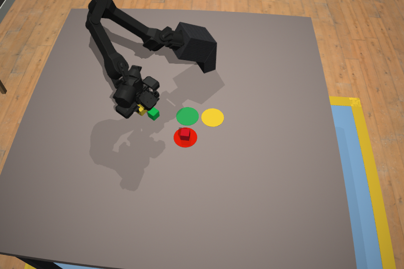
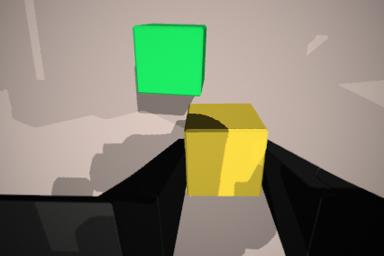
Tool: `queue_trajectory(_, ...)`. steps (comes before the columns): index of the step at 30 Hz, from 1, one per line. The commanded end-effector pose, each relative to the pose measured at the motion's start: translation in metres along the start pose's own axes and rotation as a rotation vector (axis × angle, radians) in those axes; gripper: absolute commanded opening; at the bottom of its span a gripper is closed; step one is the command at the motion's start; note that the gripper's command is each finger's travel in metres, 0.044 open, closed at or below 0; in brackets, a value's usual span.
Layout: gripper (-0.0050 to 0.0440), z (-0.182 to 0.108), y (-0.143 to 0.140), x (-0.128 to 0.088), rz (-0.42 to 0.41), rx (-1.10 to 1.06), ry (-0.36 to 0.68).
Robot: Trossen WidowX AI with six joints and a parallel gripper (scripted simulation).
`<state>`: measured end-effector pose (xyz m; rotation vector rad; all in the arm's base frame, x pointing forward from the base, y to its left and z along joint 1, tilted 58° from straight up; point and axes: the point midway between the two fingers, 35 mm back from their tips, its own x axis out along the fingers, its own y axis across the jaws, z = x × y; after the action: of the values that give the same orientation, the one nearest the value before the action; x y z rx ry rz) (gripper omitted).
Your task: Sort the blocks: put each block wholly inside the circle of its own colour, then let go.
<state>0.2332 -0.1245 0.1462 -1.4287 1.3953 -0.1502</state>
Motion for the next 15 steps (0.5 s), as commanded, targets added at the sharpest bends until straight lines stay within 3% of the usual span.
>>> queue_trajectory(1, 0.0105, 0.001, -0.002, -0.009, -0.006, 0.003, -0.006)
queue_trajectory(15, 0.0105, 0.004, 0.003, -0.047, -0.023, -0.059, -0.022)
